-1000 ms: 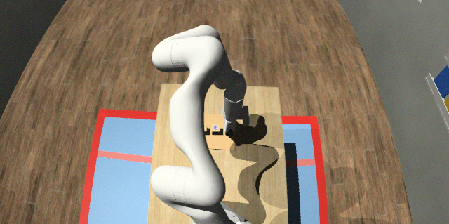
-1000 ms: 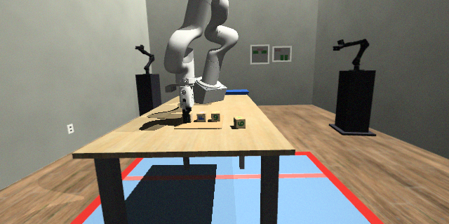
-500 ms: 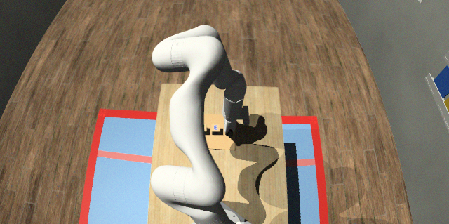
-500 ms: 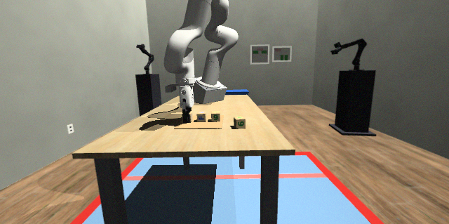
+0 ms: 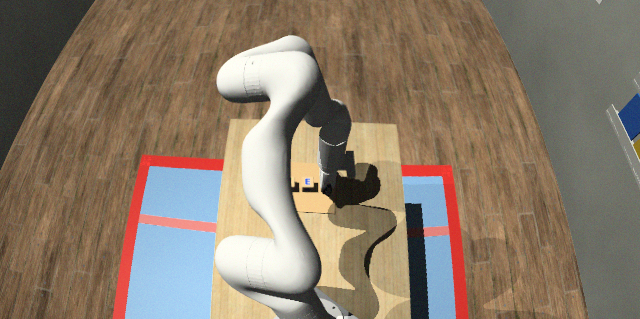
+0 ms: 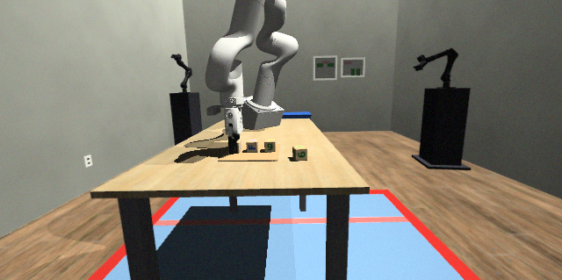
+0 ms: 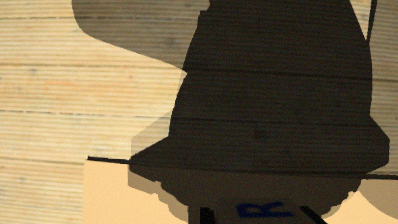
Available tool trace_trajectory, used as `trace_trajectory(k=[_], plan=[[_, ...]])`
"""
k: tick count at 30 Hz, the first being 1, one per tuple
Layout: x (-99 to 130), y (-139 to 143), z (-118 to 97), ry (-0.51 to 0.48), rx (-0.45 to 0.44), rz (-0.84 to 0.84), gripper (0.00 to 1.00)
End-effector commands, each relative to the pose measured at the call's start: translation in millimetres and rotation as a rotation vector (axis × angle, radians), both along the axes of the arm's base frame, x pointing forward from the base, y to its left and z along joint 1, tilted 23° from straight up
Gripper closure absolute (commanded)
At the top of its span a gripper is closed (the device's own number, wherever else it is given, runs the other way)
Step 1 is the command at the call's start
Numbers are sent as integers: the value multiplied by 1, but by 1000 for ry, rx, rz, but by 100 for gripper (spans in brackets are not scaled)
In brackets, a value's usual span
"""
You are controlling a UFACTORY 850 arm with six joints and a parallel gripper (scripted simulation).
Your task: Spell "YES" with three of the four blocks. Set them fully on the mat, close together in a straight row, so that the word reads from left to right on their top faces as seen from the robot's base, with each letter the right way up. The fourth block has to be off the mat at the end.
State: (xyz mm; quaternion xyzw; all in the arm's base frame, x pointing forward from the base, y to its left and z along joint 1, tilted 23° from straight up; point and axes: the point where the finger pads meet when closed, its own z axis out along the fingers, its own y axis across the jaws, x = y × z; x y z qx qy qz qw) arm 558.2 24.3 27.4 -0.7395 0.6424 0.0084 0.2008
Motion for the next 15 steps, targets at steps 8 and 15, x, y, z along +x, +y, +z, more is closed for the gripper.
trace_trajectory(k=[8, 15], plan=[[1, 0, 1, -1, 0, 0, 38], [1, 0, 1, -1, 0, 0, 38]])
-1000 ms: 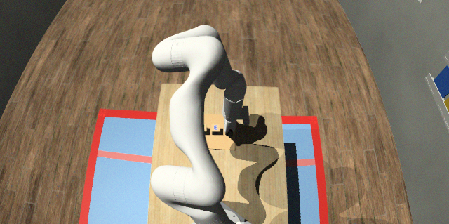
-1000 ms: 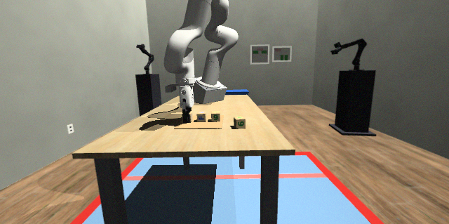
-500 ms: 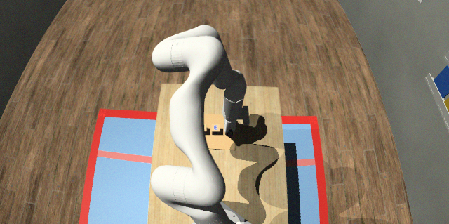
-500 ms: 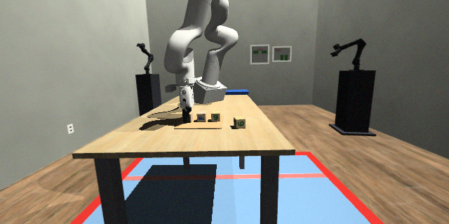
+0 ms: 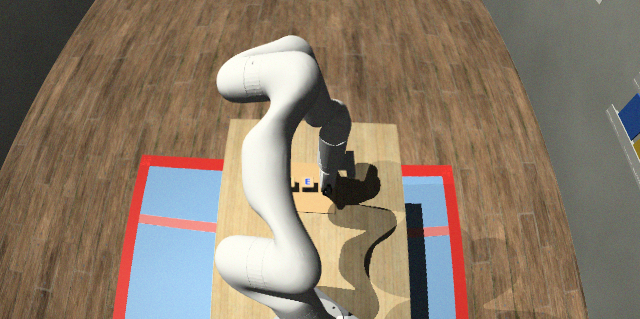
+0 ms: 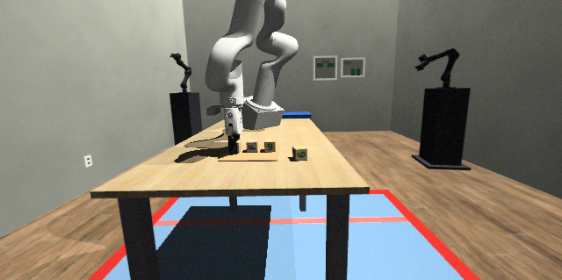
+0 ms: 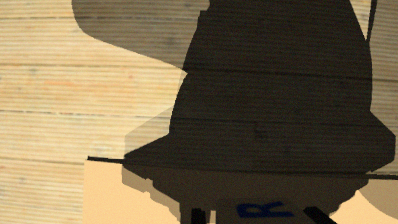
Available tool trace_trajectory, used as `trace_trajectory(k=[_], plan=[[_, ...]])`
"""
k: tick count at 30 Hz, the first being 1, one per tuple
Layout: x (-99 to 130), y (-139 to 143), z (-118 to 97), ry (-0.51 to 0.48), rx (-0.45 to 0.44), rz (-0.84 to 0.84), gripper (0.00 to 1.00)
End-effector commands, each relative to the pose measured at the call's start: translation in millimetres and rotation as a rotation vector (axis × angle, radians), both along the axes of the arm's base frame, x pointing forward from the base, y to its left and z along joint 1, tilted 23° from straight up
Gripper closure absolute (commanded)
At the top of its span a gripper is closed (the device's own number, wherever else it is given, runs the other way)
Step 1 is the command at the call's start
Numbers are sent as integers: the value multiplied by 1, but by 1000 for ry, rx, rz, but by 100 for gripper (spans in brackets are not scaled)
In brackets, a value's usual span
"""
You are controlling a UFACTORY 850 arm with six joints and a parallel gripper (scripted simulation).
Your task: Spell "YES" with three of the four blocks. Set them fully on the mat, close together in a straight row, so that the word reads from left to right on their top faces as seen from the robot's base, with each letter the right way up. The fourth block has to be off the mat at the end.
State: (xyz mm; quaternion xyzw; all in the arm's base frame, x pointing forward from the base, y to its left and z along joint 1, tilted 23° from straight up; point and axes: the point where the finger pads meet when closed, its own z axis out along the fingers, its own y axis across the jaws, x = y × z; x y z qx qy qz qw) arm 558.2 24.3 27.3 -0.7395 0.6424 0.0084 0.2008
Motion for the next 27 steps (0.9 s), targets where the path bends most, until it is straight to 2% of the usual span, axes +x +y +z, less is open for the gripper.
trace_trajectory(k=[1, 9, 18, 20, 27], plan=[[1, 0, 1, -1, 0, 0, 38], [-1, -3, 8, -2, 0, 0, 38], [-12, -16, 48, -2, 0, 0, 38], [-12, -16, 48, -2, 0, 0, 38], [-20, -26, 76, -2, 0, 0, 38]])
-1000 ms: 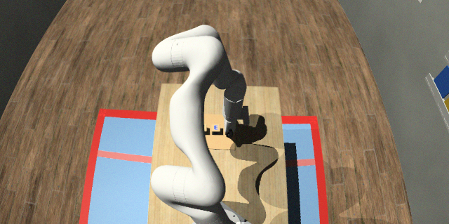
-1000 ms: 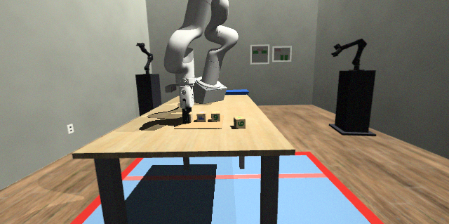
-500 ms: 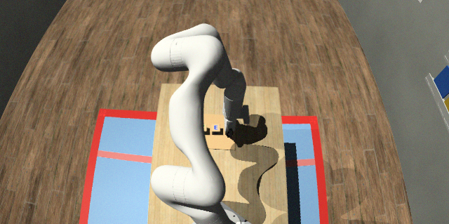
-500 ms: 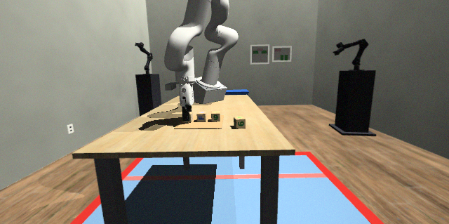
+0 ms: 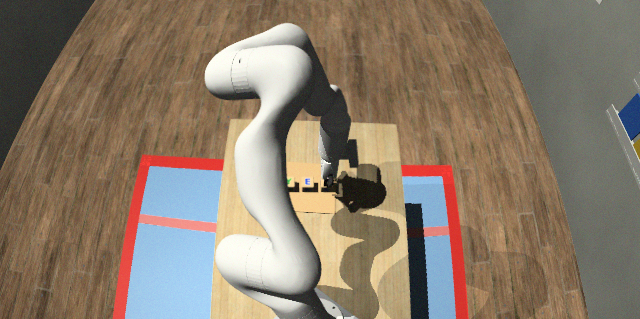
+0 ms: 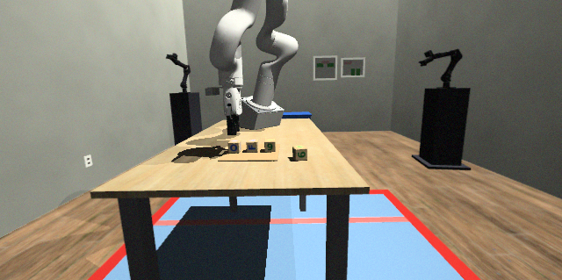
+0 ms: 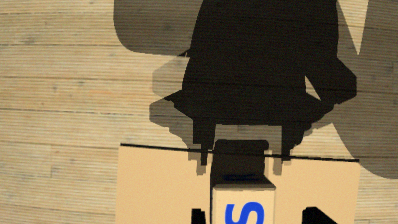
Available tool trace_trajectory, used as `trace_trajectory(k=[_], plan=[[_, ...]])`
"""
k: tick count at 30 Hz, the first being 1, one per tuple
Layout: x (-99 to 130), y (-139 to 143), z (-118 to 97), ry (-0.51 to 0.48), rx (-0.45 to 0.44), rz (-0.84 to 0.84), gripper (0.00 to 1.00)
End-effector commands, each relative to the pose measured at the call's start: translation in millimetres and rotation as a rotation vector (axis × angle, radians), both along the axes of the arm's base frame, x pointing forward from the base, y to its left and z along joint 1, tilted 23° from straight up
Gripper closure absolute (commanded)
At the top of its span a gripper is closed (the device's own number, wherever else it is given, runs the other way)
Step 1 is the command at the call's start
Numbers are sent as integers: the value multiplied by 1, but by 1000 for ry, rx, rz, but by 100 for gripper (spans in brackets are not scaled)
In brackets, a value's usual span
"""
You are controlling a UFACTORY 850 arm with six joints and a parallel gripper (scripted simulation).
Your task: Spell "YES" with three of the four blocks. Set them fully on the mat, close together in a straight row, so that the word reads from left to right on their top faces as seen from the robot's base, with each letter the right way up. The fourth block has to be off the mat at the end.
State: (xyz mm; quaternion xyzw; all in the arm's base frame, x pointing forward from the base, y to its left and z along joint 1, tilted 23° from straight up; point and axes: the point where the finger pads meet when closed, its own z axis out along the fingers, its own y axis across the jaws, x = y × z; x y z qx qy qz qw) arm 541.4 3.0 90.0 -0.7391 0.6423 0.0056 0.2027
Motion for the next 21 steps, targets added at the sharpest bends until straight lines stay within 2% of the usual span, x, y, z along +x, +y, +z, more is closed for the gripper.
trace_trajectory(k=[1, 7, 8, 21], plan=[[-3, -5, 16, 5, 1, 1, 38], [-5, -7, 21, 5, 1, 1, 38], [-5, -7, 21, 5, 1, 1, 0], [-5, -7, 21, 5, 1, 1, 0]])
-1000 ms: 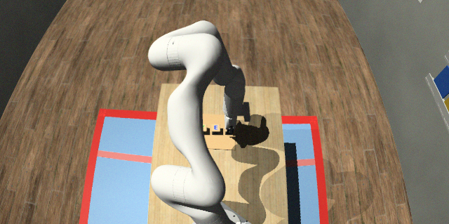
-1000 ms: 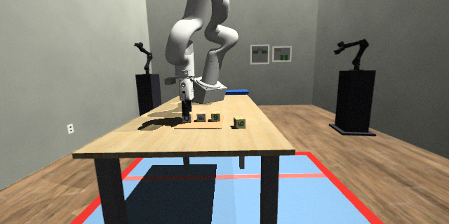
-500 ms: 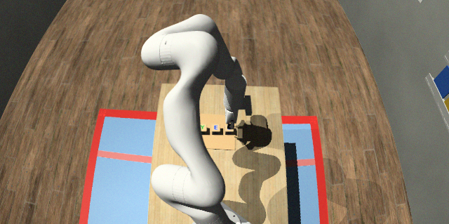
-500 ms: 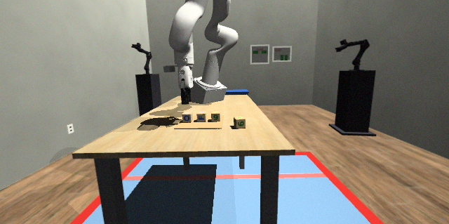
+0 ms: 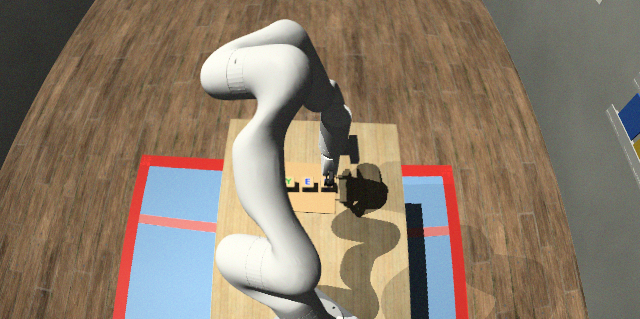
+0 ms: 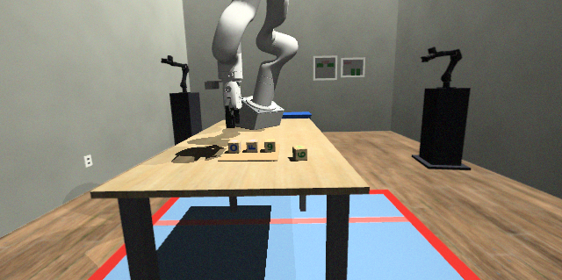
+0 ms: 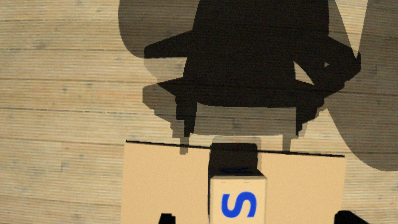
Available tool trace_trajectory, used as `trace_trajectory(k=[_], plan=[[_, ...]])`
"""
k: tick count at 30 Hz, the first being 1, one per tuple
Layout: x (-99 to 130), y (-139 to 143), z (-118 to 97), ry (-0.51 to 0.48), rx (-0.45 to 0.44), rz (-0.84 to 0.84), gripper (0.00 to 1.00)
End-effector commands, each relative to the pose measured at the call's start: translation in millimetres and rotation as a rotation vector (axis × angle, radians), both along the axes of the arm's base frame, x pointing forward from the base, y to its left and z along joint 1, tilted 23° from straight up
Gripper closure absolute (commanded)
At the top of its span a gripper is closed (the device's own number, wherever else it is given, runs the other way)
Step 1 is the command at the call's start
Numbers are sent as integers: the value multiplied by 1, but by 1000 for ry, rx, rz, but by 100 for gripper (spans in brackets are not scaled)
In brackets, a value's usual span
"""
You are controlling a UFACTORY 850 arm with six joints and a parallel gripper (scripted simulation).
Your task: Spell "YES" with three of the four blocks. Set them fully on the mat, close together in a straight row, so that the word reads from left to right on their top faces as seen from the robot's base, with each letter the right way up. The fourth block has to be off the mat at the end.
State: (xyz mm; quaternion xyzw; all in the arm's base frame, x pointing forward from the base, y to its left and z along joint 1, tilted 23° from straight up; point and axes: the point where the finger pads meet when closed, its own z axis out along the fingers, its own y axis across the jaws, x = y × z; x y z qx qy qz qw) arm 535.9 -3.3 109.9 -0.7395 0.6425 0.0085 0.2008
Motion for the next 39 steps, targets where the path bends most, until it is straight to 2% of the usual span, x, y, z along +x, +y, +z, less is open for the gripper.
trace_trajectory(k=[1, 15, 21, 23, 33, 39], plan=[[1, 0, 1, -2, 0, 0, 0], [-1, -2, 7, -2, 0, 0, 0], [-7, -9, 28, -2, 0, 0, 0], [-7, -9, 28, -2, 0, 0, 0], [-18, -24, 72, -2, 0, 0, 0], [-20, -27, 79, -2, 0, 0, 0]])
